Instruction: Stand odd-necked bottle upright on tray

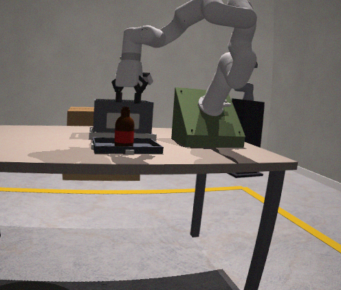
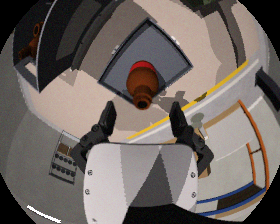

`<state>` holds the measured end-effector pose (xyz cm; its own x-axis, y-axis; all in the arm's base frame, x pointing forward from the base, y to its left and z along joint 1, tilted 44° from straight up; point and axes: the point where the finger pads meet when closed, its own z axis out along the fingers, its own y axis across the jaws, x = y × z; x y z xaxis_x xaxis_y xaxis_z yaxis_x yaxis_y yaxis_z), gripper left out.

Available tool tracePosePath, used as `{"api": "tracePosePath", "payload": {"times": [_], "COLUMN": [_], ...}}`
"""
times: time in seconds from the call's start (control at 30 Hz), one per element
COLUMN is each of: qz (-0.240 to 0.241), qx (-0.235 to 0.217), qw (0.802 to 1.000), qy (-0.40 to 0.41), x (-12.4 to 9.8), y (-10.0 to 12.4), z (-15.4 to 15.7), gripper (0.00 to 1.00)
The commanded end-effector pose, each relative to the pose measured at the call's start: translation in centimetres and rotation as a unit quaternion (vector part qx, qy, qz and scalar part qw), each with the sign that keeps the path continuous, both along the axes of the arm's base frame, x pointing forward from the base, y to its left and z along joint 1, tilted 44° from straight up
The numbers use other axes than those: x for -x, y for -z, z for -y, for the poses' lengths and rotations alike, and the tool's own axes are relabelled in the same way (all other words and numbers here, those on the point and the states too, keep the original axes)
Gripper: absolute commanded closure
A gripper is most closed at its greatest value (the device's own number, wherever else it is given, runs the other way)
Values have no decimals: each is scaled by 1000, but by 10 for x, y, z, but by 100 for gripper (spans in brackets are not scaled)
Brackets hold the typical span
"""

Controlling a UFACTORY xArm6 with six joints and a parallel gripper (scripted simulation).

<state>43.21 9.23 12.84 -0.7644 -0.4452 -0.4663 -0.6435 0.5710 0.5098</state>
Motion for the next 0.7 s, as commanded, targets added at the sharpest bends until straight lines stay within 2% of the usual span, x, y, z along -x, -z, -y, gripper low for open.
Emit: {"api": "tracePosePath", "payload": {"times": [0.0, 0.67], "qz": [1, 1], "qx": [0, 0], "qw": [1000, 1000], "qy": [1, 1], "x": [-1, 1], "y": [-8, -37], "z": [8, 35], "gripper": [0, 0]}}
